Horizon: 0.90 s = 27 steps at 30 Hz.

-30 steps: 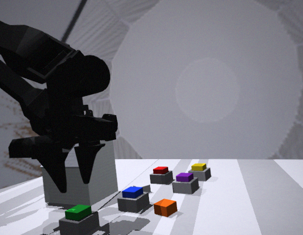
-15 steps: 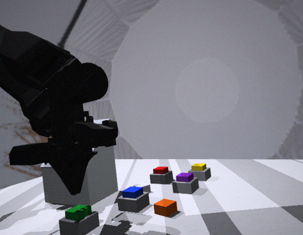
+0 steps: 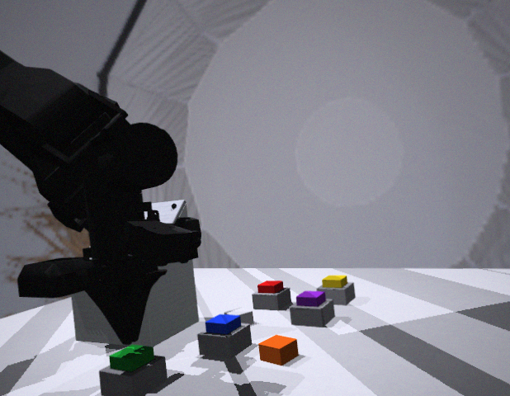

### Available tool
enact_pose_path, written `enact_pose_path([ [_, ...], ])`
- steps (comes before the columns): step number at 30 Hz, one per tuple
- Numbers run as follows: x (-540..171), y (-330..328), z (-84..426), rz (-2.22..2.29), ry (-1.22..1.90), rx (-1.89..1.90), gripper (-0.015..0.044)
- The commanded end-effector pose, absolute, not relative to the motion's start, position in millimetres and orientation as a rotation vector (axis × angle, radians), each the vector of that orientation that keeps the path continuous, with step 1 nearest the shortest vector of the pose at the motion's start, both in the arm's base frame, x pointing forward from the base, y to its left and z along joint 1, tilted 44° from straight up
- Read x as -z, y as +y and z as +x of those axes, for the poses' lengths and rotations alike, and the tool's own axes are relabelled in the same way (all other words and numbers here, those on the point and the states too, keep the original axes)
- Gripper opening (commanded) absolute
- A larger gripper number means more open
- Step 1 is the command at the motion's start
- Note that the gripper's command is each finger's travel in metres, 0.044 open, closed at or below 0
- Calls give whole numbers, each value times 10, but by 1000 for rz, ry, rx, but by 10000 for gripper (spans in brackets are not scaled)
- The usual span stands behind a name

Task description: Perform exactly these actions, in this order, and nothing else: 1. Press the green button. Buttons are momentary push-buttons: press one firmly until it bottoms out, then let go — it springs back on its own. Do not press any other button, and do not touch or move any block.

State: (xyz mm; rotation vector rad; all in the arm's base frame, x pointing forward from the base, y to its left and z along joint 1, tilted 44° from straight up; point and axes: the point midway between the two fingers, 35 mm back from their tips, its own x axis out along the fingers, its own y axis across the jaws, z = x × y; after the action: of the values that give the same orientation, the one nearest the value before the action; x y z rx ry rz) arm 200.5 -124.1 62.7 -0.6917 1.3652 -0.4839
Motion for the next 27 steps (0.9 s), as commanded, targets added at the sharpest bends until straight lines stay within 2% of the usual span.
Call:
enact_pose_path([
  [1, -542, -1291, 2004, -693, 1377, 475, 20],
  [27, -471, -1364, 2011, -694, 1377, 477, 20],
])
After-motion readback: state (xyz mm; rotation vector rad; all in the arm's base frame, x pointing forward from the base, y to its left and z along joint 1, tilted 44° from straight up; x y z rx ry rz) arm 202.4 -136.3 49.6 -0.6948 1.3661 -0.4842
